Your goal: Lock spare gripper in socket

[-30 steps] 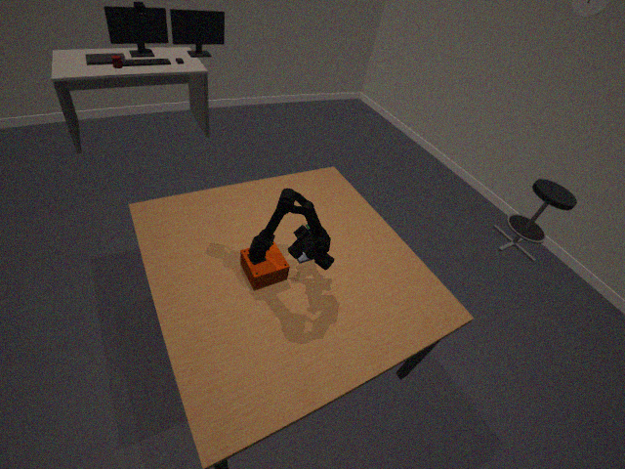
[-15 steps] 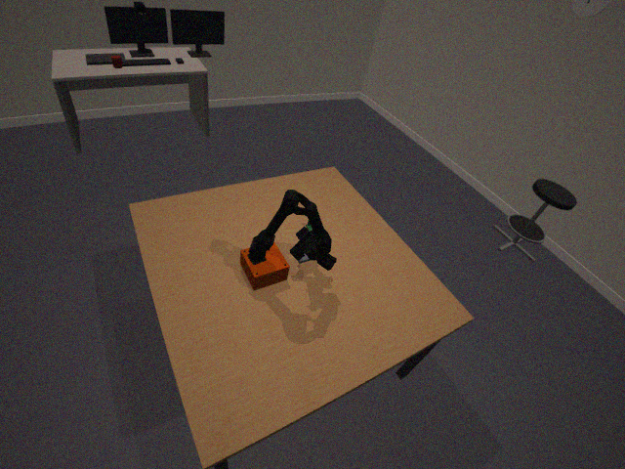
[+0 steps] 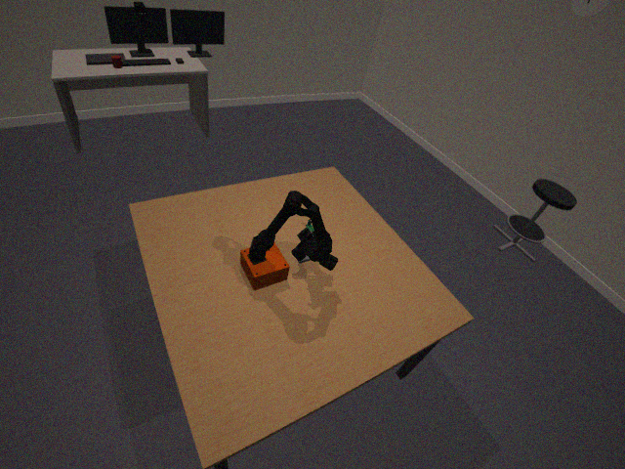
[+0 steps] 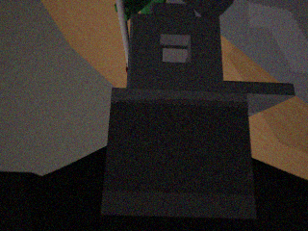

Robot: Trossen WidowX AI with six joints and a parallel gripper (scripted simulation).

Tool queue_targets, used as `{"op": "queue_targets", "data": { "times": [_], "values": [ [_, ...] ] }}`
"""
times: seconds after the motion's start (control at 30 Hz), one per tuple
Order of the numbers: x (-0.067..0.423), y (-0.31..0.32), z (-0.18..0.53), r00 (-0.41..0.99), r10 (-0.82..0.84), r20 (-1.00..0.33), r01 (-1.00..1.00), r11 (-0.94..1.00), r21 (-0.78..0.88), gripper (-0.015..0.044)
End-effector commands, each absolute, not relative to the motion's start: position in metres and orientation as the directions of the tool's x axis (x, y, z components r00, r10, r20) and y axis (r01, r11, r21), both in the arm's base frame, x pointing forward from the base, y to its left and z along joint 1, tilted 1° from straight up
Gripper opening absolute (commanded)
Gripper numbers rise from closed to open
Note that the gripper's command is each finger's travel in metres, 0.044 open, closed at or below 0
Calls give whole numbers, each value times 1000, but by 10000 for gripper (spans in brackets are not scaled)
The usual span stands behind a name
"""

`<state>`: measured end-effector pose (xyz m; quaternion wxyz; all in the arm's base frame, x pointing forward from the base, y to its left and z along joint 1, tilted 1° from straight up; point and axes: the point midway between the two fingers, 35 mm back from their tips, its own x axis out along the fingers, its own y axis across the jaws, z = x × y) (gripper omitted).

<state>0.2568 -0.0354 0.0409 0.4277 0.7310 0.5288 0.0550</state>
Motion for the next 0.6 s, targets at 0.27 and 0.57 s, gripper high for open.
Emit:
{"op": "queue_targets", "data": {
  "times": [0.27,0.57],
  "values": [
    [257,-35,41,435,820,-372,726,-75,684,0],
    [257,-35,41,435,820,-372,726,-75,684,210]
  ]
}}
